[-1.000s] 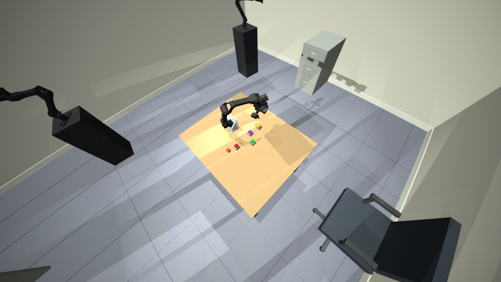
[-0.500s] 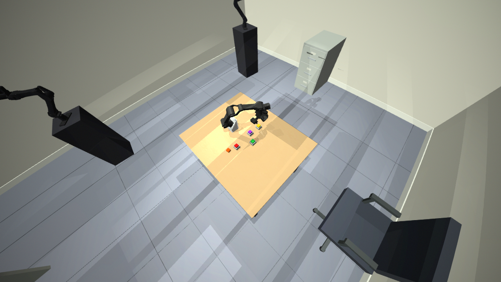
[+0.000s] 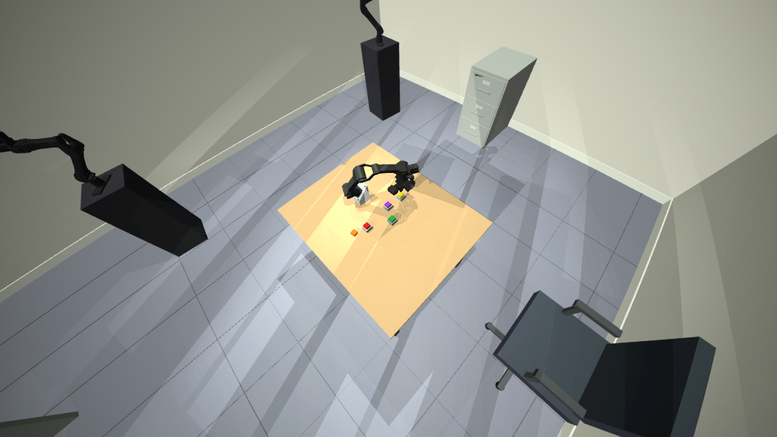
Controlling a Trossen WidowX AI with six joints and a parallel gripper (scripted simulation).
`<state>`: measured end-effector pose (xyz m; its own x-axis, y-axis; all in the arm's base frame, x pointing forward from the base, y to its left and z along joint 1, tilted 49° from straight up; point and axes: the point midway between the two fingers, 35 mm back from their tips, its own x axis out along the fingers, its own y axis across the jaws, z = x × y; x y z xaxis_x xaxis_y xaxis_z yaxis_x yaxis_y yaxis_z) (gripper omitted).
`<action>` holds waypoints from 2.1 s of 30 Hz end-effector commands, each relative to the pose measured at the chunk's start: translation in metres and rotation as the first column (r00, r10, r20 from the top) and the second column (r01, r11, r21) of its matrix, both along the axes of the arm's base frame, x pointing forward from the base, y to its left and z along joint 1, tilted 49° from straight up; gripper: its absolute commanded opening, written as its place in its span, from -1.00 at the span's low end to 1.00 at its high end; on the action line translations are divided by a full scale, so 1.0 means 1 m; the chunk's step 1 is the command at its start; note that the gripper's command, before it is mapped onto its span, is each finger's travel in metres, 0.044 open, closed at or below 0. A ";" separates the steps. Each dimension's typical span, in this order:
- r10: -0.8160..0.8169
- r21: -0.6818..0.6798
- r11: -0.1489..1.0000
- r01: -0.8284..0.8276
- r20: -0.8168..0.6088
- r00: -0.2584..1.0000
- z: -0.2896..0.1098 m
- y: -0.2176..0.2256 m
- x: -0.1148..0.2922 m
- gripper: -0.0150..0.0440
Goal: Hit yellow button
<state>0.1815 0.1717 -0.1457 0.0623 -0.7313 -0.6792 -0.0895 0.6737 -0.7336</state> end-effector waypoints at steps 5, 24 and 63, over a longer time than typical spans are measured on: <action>0.005 -0.004 1.000 -0.005 -0.002 1.000 -0.004 -0.006 0.000 -0.42; 0.005 -0.006 1.000 -0.005 -0.001 1.000 -0.023 -0.028 0.002 -0.42; 0.005 -0.003 1.000 -0.005 -0.001 1.000 0.041 0.048 0.036 0.47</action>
<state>0.2082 0.2082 -0.1163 0.0648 -0.7333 -0.6769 -0.0943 0.6708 -0.7357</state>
